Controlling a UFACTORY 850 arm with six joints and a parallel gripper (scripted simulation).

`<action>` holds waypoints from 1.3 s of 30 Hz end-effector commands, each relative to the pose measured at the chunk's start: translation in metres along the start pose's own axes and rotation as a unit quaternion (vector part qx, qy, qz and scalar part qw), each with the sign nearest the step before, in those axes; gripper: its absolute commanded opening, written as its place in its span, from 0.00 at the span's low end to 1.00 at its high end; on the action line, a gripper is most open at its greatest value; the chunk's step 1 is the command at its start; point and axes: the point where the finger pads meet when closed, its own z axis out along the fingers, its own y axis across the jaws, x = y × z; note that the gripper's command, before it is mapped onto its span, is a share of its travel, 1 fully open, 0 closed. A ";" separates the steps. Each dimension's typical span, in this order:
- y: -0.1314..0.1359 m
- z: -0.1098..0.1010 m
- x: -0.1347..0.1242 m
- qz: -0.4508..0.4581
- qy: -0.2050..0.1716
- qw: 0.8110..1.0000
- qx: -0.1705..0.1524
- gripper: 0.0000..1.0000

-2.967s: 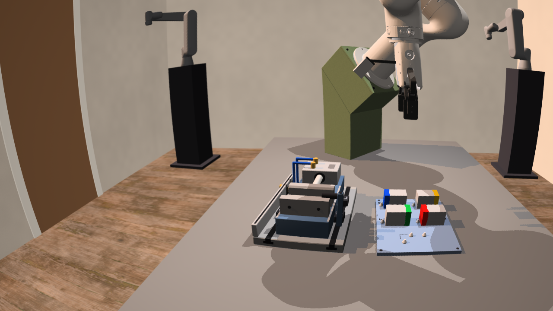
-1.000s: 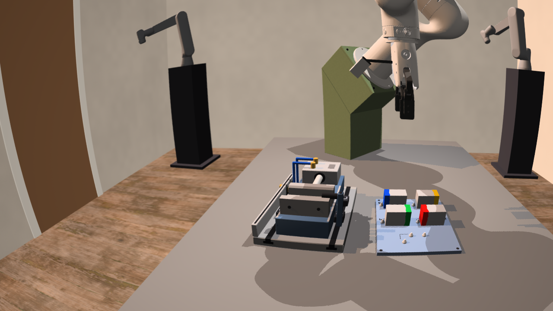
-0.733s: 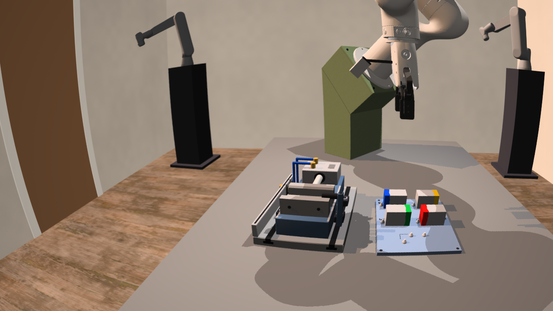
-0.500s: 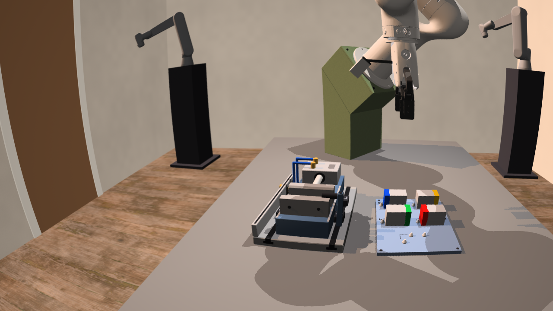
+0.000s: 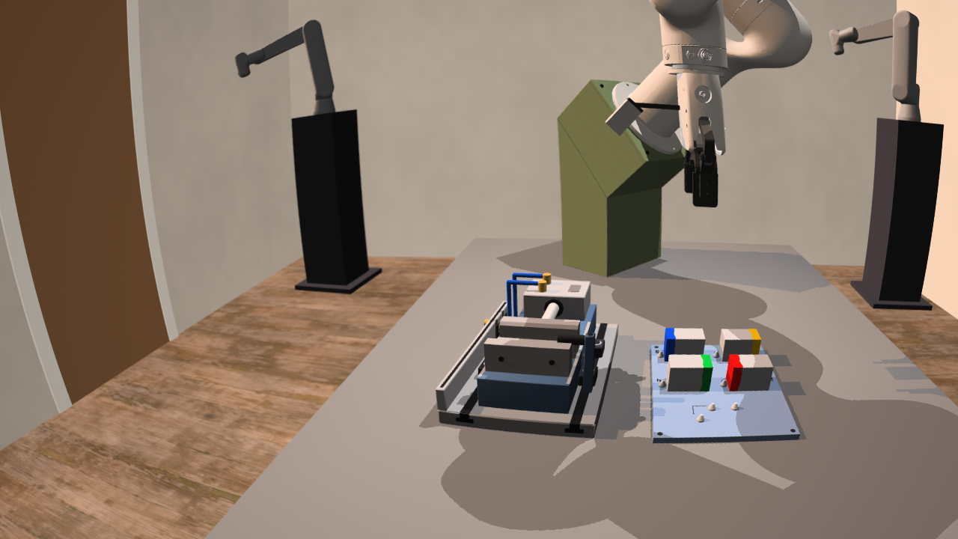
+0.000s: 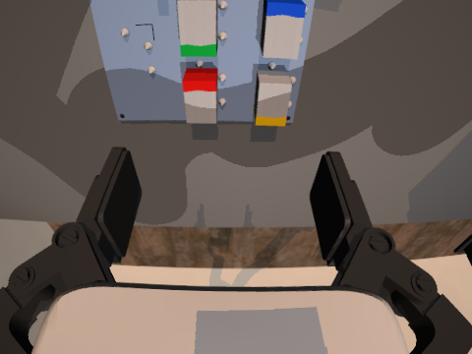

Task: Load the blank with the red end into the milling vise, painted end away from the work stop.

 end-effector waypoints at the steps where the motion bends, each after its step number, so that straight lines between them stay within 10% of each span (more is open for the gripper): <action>1: 0.000 0.000 0.000 0.000 0.000 1.000 0.000 1.00; 24: 0.000 0.000 0.000 0.000 0.000 1.000 0.000 1.00; 39: -0.001 0.059 0.006 0.000 0.000 1.000 0.000 1.00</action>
